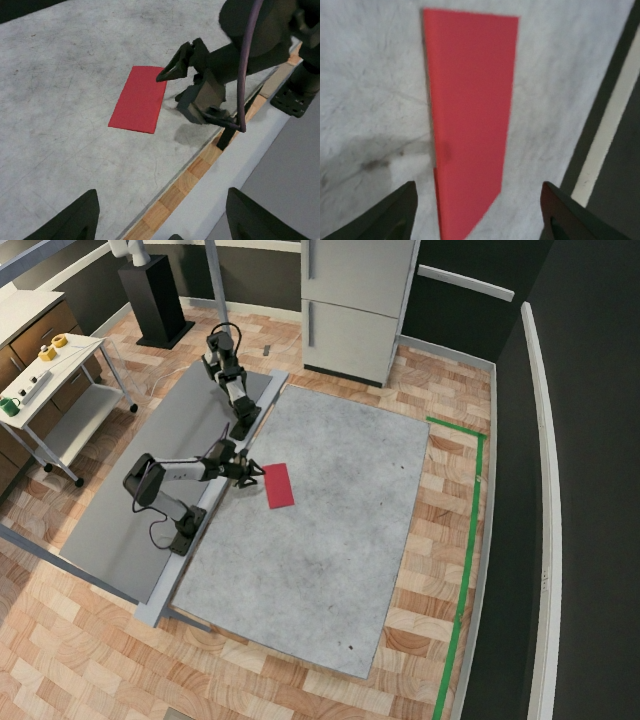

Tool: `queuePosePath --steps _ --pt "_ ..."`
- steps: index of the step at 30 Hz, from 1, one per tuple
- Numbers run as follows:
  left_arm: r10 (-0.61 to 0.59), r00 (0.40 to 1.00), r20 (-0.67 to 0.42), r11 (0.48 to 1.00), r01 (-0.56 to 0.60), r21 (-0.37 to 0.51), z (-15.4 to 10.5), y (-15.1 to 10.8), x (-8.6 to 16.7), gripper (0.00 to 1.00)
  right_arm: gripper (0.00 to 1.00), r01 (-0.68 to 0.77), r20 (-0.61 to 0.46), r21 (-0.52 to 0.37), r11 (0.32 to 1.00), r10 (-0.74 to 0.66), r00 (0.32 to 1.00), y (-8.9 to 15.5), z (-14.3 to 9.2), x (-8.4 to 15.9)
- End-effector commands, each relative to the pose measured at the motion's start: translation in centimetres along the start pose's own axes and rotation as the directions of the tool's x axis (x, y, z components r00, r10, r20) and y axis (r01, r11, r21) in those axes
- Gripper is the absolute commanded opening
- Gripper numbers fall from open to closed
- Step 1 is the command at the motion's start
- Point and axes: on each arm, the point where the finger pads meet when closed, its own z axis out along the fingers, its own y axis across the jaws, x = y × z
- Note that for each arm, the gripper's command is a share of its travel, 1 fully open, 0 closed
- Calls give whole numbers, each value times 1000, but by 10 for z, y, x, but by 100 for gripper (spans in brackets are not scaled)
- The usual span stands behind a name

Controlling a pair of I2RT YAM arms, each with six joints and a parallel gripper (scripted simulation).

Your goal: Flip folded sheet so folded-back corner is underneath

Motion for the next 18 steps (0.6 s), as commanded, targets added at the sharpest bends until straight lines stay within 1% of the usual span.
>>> queuePosePath --steps 1,2,3,11,14,16,18 --pt "7 1000 -24 1000 -6 9 10 -1 -4 65 65 -24 -21 4 1000 24 999 -14 -31 -1" --pt "7 1000 -24 1000 -6 9 10 -1 -4 65 65 -21 -23 -2 1000 20 1000 -12 -35 0" --pt "7 1000 -24 1000 -6 9 10 -1 -4 65 65 -8 -33 -21 1000 7 999 -2 -34 3" --pt "7 1000 -24 1000 -6 9 10 -1 -4 65 65 7 -36 -42 999 -8 999 5 -28 4" --pt "-4 1000 -18 1000 4 -13 8 3 -9 99 65 8 -37 -43 999 -9 999 5 -27 4" --pt "-9 1000 -22 1000 8 -16 8 5 -17 100 65 8 -37 -43 999 -9 999 5 -27 4" --pt "-15 999 -49 1000 14 -20 11 7 -26 100 65 8 -37 -43 999 -9 999 5 -27 4"
